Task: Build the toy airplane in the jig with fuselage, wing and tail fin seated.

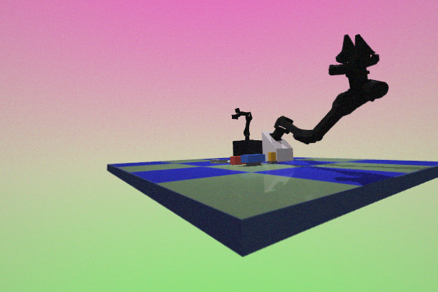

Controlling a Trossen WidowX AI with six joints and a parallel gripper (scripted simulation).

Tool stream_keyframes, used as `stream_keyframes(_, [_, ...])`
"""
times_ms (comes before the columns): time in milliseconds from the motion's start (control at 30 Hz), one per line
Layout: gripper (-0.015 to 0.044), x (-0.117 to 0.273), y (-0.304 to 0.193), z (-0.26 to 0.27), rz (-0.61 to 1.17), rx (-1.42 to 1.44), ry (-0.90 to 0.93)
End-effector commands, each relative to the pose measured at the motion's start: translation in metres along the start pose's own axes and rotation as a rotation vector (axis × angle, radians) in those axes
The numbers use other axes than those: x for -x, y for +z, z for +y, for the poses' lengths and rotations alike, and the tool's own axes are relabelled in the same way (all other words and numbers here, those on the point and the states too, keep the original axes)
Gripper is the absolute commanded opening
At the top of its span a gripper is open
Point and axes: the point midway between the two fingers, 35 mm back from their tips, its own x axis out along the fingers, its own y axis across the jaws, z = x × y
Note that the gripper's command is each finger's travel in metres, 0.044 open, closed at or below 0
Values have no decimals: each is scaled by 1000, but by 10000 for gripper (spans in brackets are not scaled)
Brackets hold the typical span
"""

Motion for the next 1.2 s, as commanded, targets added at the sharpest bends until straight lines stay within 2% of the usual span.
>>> stream_keyframes(0, [426,0,0,0,0,0,0])
stream_keyframes(33, [440,0,-1,1,0,-4,2])
stream_keyframes(300, [440,-12,-22,63,-10,-214,76])
stream_keyframes(467, [440,-25,-35,141,-65,-531,155])
stream_keyframes(633, [440,-42,-22,219,-152,-869,251])
stream_keyframes(900, [440,-70,60,322,-359,-1403,472])
stream_keyframes(1167, [440,-77,189,363,-628,-1831,793])
